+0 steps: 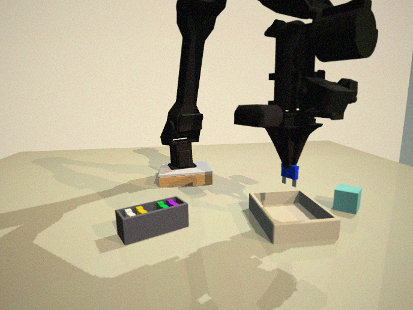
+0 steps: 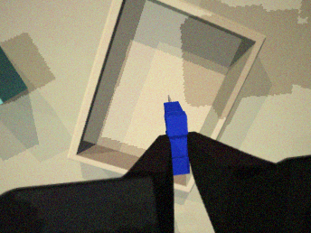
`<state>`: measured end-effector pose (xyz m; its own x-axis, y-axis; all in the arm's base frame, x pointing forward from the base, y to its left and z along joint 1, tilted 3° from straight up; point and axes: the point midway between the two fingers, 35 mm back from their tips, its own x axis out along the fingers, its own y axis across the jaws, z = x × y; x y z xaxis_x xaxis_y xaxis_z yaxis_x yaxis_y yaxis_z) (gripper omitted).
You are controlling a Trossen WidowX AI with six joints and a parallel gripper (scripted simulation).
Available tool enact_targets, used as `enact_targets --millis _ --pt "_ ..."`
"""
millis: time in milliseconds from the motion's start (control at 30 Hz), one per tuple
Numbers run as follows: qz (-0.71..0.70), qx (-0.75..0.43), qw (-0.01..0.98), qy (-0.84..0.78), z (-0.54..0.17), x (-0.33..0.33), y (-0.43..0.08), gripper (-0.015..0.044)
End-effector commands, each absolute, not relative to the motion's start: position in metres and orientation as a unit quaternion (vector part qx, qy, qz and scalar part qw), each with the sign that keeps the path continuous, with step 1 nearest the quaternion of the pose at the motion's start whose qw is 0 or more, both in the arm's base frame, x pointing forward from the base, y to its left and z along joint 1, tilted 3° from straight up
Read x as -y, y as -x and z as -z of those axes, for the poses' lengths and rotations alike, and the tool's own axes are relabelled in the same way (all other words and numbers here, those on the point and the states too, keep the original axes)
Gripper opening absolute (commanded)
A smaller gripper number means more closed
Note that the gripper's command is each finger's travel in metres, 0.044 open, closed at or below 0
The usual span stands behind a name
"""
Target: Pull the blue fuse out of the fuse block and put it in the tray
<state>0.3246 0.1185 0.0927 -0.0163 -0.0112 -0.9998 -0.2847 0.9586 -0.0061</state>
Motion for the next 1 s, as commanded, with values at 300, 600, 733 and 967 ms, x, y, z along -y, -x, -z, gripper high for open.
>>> enact_targets --millis 300,600,733,967 --pt "-0.098 -0.706 0.694 0.102 -0.074 -0.121 -0.325 0.0" --pt "-0.098 -0.706 0.694 0.102 -0.059 -0.121 -0.324 0.0" --pt "-0.098 -0.706 0.694 0.102 -0.054 -0.121 -0.324 0.0" --pt "-0.098 -0.706 0.693 0.104 -0.057 -0.12 -0.324 0.0131"
